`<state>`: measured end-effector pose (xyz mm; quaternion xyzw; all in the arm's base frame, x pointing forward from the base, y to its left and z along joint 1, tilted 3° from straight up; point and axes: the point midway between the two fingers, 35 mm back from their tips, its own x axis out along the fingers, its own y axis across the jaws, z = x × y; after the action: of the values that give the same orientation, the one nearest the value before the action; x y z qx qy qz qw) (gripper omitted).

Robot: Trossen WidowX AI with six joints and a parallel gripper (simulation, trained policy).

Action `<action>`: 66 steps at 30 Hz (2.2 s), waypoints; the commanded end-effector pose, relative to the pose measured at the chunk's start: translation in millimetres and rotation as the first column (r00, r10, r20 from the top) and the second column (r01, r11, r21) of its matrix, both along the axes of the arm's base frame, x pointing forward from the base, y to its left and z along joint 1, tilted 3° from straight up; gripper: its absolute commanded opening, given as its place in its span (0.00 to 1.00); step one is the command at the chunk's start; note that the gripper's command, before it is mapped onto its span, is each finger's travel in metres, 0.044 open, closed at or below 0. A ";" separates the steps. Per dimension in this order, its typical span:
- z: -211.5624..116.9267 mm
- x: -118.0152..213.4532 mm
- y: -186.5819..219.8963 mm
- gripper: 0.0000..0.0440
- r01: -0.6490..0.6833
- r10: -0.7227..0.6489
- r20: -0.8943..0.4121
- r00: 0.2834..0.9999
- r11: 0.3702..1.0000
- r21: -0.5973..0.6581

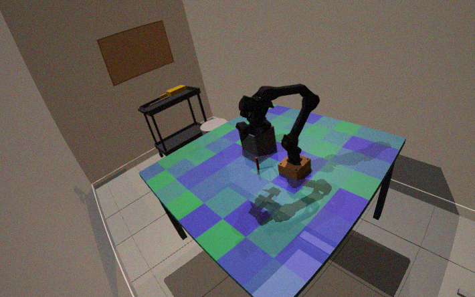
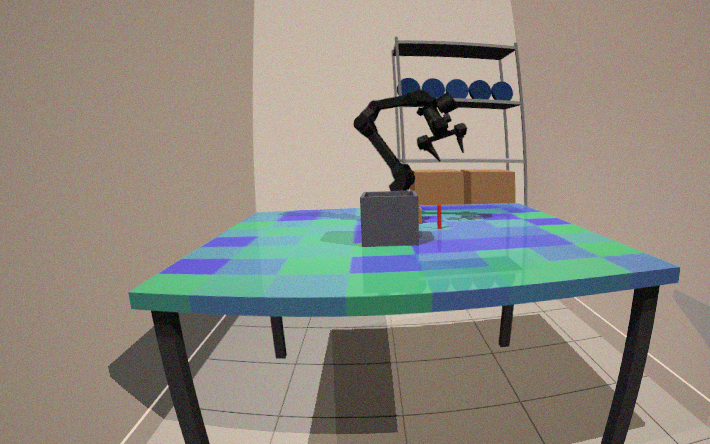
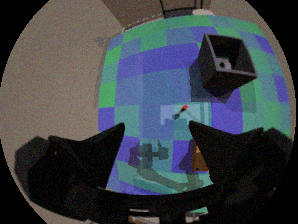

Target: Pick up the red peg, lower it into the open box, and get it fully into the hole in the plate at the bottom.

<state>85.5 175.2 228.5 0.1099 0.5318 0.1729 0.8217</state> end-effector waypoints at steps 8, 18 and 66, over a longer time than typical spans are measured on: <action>-12.2 13.5 -2.1 1.00 0.289 -0.288 -0.188 0.939 0.957 -0.019; -30.9 28.4 -6.4 1.00 0.551 -0.554 -0.333 0.763 0.827 -0.112; -183.7 58.3 -27.0 0.99 0.800 -0.889 -0.421 0.180 0.382 -0.463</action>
<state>143.1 149.0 50.5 0.3715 0.6277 -0.3881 0.5633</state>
